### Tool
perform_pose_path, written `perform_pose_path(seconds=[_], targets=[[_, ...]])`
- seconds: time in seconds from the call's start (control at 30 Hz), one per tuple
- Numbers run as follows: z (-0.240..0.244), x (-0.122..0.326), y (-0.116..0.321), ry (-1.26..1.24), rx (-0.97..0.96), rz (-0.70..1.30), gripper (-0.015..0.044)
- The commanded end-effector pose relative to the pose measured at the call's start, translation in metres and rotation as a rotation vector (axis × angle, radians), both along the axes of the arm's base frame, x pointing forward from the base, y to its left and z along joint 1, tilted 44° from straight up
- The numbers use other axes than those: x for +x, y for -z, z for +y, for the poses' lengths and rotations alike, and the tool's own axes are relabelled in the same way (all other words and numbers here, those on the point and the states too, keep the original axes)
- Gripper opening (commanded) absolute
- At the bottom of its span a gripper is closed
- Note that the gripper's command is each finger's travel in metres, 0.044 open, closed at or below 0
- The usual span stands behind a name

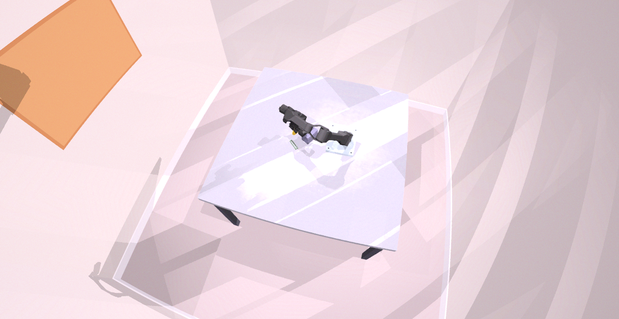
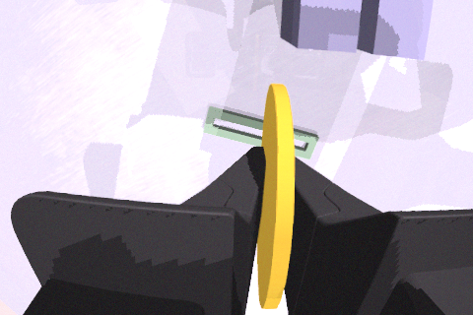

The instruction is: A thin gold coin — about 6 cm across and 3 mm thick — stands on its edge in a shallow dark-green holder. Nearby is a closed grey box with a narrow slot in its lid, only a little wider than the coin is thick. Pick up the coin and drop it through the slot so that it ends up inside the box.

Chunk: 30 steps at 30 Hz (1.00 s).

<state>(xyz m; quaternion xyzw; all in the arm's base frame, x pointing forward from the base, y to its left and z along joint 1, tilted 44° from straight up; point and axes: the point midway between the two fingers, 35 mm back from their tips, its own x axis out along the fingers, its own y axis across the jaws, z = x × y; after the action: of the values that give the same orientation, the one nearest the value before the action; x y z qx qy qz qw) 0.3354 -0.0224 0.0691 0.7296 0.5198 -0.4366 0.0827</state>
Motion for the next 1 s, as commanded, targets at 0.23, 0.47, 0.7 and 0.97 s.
perform_pose_path(seconds=[0.23,0.47,0.7,0.97], targets=[[-0.014,-0.024,0.013,-0.001,-0.008,-0.002,0.0],[-0.02,-0.039,0.021,-0.001,-0.008,-0.001,0.0],[-0.025,-0.055,0.028,-0.002,-0.007,-0.001,0.0],[-0.029,-0.073,0.036,-0.003,-0.004,0.0,0.0]])
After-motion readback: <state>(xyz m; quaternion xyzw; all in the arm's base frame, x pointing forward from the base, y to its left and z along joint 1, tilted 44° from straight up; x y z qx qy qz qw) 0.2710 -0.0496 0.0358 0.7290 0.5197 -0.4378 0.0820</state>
